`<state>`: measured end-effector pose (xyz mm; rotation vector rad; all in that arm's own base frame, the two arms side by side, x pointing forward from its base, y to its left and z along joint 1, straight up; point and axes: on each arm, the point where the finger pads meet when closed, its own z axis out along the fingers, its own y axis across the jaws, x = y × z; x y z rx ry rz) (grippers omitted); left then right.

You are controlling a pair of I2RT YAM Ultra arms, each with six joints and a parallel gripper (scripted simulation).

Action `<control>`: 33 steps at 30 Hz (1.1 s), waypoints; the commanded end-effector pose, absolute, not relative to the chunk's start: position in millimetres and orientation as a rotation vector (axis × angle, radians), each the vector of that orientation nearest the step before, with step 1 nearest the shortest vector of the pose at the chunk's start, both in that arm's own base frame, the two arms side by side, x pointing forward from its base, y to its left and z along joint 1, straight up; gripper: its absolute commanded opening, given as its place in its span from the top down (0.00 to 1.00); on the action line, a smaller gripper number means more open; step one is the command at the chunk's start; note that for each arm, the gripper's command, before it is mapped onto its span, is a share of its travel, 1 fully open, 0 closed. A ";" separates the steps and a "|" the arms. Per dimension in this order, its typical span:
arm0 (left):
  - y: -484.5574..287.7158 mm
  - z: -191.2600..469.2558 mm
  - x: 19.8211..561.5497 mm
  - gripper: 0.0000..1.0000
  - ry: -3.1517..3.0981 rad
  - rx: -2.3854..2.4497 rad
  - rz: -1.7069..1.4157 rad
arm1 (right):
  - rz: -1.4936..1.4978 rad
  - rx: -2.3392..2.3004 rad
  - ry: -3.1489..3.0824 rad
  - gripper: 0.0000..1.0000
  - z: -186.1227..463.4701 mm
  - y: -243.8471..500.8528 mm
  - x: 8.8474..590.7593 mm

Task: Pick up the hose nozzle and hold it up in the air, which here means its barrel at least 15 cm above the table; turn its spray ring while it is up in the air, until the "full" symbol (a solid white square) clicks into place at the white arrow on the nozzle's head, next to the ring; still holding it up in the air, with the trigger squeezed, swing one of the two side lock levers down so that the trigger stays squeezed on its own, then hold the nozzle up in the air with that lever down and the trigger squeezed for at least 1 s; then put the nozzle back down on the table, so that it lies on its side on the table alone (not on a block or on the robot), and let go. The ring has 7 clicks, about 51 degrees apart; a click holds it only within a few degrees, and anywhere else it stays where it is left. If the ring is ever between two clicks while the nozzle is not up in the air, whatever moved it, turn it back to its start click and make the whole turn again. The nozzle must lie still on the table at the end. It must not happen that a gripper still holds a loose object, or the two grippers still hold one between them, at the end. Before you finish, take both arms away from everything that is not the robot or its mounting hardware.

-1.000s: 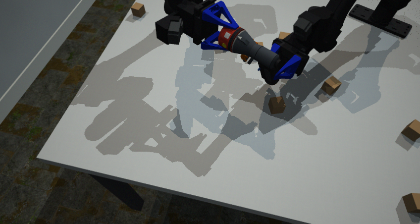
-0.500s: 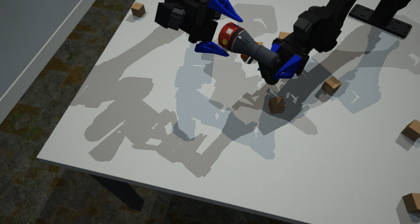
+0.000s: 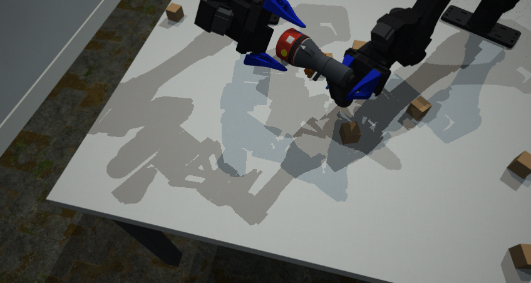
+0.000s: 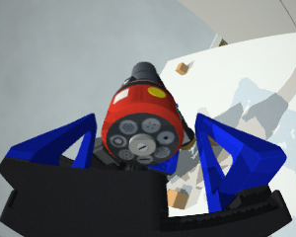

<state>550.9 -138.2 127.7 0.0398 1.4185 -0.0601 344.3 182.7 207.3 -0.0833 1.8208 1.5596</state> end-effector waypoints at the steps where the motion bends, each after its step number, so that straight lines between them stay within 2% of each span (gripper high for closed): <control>1: -134.8 182.7 553.7 0.64 1.262 -0.008 -0.095 | 1.541 -0.100 1.808 0.13 212.2 173.1 339.7; 31: -134.8 182.7 553.7 0.64 1.262 -0.008 -0.095 | 1.543 -0.096 1.810 0.13 210.4 115.3 305.3; 33: -134.8 182.7 553.7 0.64 1.262 -0.008 -0.095 | 1.520 -0.138 1.780 0.13 226.0 111.3 311.5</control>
